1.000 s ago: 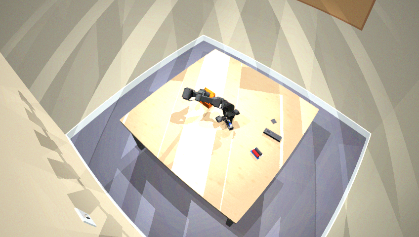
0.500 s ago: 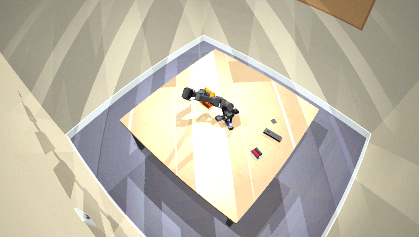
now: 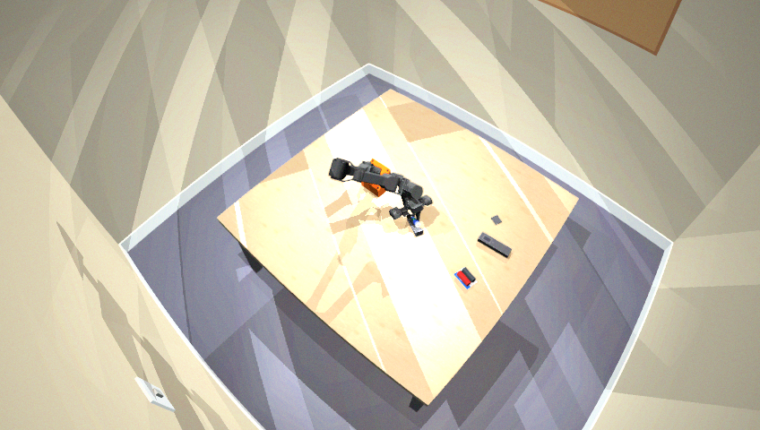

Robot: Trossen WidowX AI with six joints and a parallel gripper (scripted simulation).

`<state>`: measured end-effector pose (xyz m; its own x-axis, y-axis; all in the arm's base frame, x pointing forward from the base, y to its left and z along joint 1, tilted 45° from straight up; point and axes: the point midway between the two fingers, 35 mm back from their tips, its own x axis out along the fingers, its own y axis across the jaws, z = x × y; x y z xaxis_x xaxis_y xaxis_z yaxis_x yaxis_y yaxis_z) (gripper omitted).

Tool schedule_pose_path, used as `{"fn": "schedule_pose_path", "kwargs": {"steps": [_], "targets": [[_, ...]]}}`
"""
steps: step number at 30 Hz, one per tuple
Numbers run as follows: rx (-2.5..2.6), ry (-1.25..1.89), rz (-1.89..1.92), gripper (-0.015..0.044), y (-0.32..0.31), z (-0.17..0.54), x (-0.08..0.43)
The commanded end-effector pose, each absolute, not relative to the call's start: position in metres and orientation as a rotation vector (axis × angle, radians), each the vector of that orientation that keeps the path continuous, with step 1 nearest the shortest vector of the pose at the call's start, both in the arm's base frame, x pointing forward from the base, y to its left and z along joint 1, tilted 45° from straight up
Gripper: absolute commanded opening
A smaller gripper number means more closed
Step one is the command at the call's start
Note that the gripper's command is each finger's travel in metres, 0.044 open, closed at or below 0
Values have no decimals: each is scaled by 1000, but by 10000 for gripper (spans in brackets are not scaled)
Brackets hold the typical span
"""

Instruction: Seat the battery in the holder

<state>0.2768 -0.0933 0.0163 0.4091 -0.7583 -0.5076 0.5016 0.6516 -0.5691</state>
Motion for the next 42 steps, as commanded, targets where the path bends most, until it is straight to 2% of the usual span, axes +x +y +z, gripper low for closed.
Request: {"fn": "schedule_pose_path", "kwargs": {"steps": [1, 42], "targets": [[-357, 835, -810, 84, -93, 13, 271], [-262, 1013, -836, 84, -98, 6, 286]]}}
